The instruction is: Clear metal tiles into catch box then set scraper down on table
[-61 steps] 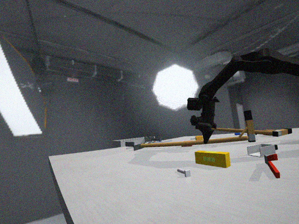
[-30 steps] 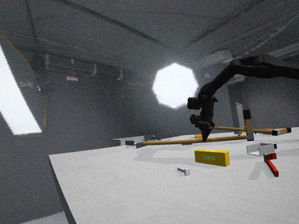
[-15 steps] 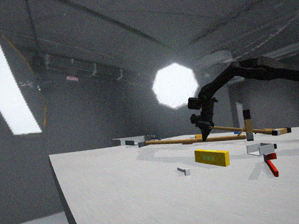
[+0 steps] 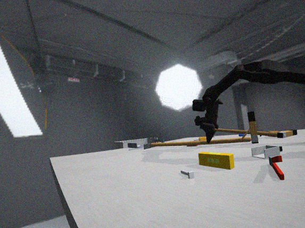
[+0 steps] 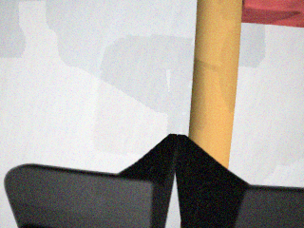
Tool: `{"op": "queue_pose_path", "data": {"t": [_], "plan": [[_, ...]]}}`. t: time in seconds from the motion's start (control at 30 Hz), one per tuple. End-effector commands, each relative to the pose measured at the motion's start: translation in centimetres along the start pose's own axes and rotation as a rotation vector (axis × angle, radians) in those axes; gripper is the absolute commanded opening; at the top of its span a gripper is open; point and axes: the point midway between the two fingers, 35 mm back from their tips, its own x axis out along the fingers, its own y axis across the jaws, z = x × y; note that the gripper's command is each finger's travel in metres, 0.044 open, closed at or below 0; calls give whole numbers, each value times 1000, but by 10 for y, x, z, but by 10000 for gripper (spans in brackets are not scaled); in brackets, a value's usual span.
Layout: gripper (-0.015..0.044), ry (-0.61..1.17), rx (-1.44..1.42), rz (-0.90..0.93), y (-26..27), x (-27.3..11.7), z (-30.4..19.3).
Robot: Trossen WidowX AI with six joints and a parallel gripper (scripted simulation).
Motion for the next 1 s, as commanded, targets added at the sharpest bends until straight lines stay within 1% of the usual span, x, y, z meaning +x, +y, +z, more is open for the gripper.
{"op": "queue_pose_path", "data": {"t": [0.0, 0.7, 0.73, 0.97], "plan": [[0, 9, 2, -10, -13, 4, -4], [0, 2, -10, -11, -34, 5, -4], [0, -11, -16, 1, -21, -1, 1], [0, -31, -41, -5, -21, -24, 8]]}}
